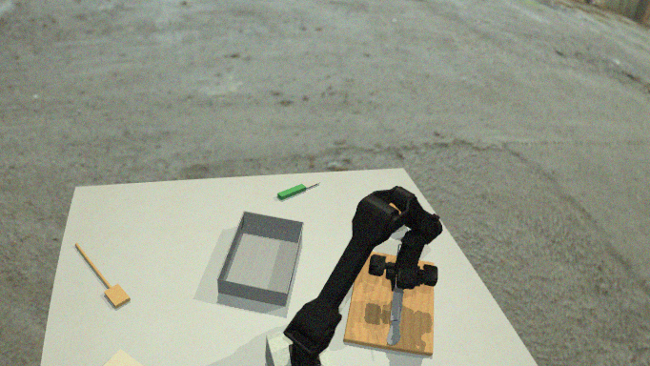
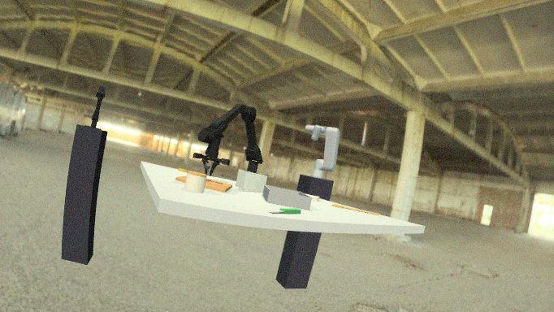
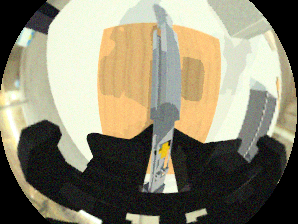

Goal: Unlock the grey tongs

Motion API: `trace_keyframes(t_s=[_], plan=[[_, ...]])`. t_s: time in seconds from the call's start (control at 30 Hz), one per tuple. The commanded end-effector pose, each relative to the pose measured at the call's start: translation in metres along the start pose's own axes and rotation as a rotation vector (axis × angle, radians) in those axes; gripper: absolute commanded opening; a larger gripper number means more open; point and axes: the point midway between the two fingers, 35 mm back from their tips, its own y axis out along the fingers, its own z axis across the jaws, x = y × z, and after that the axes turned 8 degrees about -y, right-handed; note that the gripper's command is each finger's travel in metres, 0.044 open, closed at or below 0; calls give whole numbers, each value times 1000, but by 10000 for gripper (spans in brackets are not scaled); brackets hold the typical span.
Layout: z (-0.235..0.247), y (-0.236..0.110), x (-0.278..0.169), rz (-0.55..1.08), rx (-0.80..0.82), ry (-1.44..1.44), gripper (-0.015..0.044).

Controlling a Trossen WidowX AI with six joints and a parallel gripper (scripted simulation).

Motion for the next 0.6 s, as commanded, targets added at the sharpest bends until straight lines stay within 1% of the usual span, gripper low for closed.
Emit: trace_keyframes(t_s=[0.0, 0.37, 0.4, 0.47, 0.57], plan=[[0, 0, 0, 1, 0, 0, 139], [0, 0, 0, 1, 0, 0, 427], [0, 0, 0, 1, 0, 0, 440], [-1, -2, 1, 0, 0, 0, 440], [-8, -18, 10, 0, 1, 0, 440]])
